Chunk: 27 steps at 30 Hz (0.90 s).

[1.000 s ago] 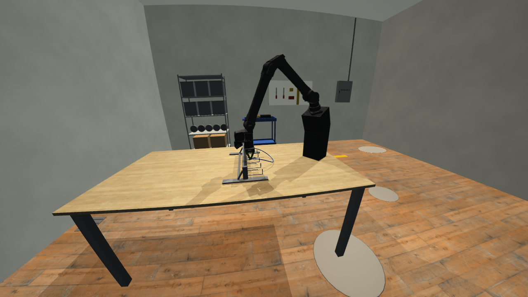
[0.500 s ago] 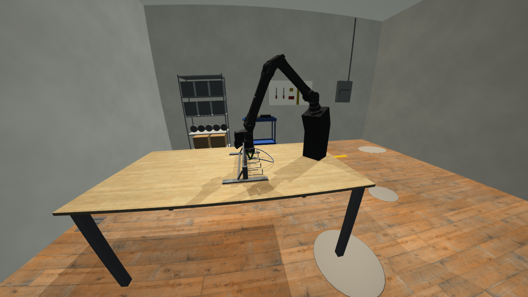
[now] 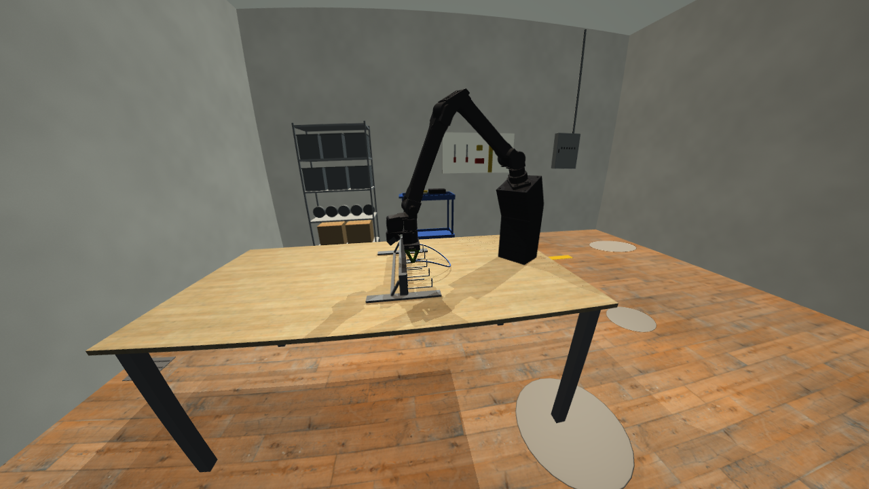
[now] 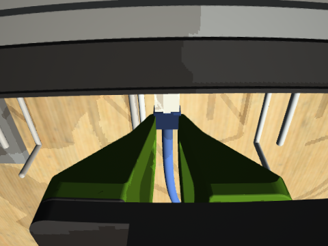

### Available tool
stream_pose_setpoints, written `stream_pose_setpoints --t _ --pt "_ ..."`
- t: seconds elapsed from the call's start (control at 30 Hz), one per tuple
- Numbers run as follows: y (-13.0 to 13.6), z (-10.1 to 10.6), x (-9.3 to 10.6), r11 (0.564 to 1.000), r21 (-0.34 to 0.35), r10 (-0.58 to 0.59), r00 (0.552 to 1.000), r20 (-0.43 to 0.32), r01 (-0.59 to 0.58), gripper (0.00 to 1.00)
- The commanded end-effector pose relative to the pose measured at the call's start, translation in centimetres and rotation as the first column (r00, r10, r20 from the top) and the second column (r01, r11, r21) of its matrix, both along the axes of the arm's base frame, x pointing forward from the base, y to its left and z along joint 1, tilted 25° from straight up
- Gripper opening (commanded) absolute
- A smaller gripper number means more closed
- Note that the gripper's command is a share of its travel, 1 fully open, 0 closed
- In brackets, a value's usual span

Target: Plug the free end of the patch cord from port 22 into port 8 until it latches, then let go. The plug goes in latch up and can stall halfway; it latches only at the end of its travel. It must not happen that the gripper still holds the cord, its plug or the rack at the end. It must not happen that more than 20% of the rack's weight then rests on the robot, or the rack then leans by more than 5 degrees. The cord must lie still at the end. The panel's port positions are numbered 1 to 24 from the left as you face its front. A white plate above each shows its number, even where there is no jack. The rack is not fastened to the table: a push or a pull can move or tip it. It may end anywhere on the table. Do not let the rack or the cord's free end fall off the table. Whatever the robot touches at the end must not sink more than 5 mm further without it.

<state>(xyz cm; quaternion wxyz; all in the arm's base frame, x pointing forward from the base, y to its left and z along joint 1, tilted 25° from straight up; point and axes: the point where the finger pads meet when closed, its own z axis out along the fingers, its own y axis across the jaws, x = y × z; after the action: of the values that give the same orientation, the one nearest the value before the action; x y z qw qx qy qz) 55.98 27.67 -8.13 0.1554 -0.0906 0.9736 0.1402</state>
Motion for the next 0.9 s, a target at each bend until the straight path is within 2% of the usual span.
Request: stream_pose_setpoints --t 0.0,0.43,0.87 --pt "0.8 2.8 0.4 1.000 0.020 -0.004 1.000 0.026 0.004 0.00" --pt "0.7 2.7 0.4 1.000 0.020 -0.004 1.000 0.023 0.004 0.00" --pt "0.2 0.2 -0.4 1.000 0.003 -0.002 1.000 -0.014 0.002 0.00"
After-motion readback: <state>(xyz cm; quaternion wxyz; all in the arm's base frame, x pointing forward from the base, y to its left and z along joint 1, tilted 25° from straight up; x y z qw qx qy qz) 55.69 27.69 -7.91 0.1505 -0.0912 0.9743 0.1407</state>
